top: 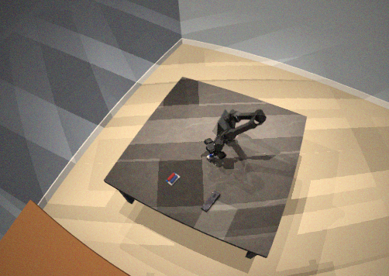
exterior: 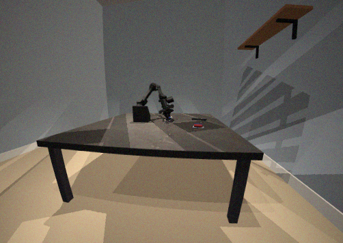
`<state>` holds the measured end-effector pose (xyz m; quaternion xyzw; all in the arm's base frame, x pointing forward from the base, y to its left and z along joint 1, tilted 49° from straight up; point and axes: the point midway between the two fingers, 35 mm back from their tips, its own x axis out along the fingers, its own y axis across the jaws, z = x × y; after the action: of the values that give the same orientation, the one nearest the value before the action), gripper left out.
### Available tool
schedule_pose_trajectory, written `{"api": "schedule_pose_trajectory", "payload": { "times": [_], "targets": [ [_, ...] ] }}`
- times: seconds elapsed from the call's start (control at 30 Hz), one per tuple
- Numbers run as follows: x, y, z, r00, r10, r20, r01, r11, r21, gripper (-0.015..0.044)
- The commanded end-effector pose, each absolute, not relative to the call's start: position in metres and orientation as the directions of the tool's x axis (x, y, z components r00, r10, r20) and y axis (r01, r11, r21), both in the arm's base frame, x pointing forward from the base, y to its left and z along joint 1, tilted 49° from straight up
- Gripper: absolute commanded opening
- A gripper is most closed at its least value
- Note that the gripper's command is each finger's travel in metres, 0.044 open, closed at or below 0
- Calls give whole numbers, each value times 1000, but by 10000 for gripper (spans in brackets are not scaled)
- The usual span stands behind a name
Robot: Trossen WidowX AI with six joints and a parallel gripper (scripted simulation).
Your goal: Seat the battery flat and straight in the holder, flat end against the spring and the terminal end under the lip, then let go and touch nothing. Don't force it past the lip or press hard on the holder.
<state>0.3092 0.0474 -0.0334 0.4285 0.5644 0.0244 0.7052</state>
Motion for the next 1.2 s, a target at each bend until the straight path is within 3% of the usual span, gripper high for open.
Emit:
{"api": "schedule_pose_trajectory", "payload": {
  "times": [0.0,0.4,1.17],
  "targets": [
    [307,50,-33,382,501,-776,456,629,630,77],
    [304,55,-33,444,450,-775,466,623,629,77],
    [287,63,-29,438,445,-781,471,626,621,77]
  ]
}}
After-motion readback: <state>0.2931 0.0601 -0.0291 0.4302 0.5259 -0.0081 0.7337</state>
